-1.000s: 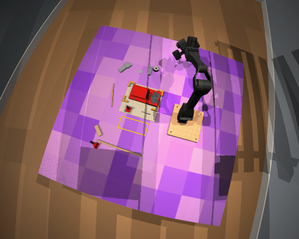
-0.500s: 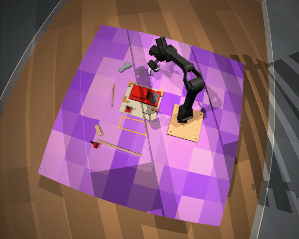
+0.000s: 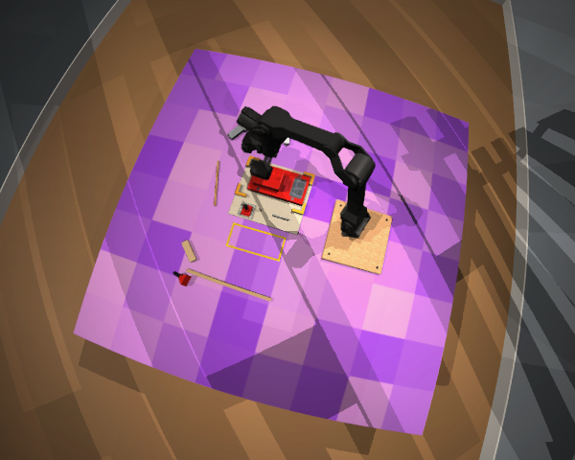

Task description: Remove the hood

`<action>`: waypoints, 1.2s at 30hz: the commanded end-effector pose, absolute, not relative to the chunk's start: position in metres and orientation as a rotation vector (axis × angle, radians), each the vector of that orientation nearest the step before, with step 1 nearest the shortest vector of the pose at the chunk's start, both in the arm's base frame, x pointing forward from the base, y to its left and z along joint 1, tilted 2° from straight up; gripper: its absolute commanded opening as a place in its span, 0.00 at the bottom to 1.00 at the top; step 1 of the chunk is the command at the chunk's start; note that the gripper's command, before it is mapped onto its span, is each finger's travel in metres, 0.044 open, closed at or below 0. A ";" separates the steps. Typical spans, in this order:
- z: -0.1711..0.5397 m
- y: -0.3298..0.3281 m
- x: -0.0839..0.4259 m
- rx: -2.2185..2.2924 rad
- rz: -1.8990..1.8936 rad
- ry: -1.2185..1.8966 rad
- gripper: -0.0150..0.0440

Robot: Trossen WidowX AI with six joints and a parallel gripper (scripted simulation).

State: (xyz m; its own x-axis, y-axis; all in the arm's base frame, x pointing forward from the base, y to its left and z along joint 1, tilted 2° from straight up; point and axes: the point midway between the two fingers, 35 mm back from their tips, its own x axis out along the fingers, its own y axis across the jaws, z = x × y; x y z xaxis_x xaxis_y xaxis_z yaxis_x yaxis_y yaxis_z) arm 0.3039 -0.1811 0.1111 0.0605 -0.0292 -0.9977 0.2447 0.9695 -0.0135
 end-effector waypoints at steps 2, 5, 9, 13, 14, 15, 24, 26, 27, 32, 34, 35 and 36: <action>0.117 -0.149 0.305 0.166 -0.156 1.566 1.00; 0.117 -0.149 0.305 0.166 -0.156 1.566 1.00; 0.114 -0.149 0.305 0.166 -0.156 1.566 1.00; 0.111 -0.149 0.305 0.166 -0.156 1.566 1.00; 0.110 -0.149 0.305 0.166 -0.156 1.566 1.00; 0.109 -0.149 0.305 0.166 -0.156 1.566 1.00; 0.101 -0.149 0.306 0.166 -0.156 1.566 1.00; 0.100 -0.149 0.306 0.166 -0.156 1.566 1.00; 0.099 -0.149 0.306 0.166 -0.156 1.566 1.00; 0.094 -0.149 0.306 0.166 -0.156 1.566 1.00; 0.093 -0.149 0.306 0.166 -0.156 1.566 1.00; 0.092 -0.149 0.306 0.166 -0.156 1.566 1.00; 0.091 -0.149 0.306 0.166 -0.156 1.566 1.00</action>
State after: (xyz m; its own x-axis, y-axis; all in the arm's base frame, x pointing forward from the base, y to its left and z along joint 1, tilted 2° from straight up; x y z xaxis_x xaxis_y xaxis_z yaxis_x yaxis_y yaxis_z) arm 0.3070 -0.1501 0.0953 0.0049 0.0036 -1.0000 0.2000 0.9798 0.0045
